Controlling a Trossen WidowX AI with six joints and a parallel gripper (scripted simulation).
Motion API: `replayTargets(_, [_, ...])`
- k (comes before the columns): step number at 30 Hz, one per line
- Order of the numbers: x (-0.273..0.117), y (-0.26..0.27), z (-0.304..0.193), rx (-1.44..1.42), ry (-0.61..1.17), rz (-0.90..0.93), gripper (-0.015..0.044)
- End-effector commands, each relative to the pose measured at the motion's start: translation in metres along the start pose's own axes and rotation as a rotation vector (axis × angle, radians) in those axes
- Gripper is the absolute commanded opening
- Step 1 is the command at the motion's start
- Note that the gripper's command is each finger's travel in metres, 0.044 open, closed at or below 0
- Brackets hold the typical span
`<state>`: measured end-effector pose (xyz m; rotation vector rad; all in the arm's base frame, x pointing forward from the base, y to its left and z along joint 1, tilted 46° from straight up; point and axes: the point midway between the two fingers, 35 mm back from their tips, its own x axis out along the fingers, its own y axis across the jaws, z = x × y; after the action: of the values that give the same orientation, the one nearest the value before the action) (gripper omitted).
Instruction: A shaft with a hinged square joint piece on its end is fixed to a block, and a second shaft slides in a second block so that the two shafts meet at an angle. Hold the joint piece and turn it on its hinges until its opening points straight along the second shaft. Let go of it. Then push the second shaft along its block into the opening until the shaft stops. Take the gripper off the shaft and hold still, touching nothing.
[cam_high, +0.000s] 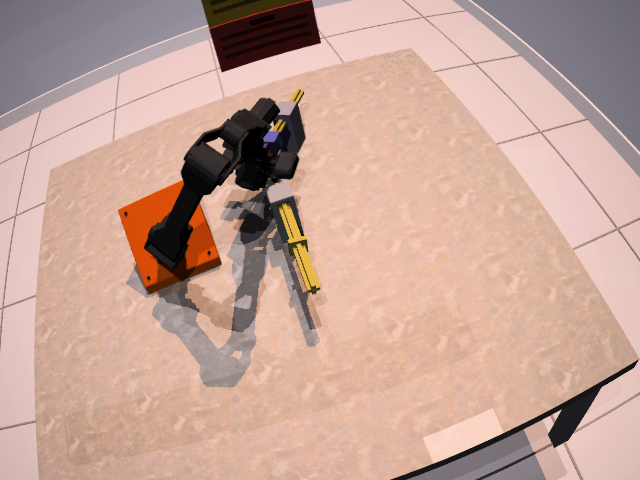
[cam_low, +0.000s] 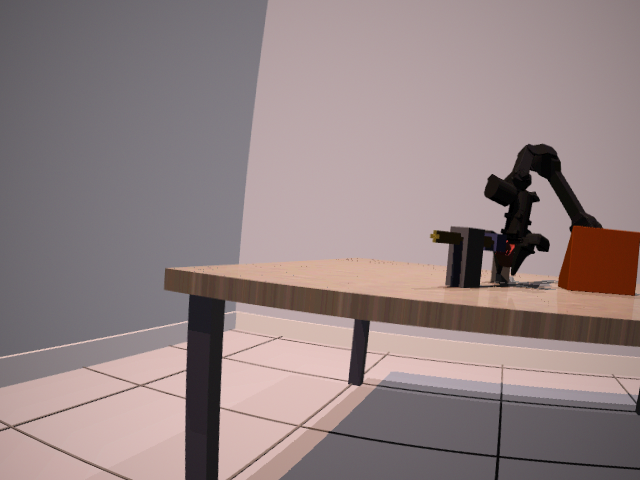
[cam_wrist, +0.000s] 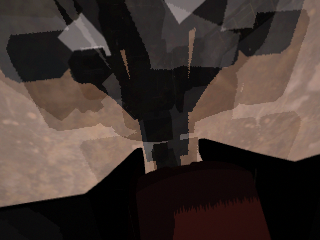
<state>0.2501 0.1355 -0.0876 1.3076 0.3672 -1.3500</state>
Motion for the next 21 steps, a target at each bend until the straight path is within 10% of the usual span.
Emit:
replayTargets(1, [-0.001,0.0,0.001,-0.017,-0.025,-0.004,0.0])
replayTargets(21, [-0.014,0.009,0.006,-0.217,-0.297,-0.021,0.0])
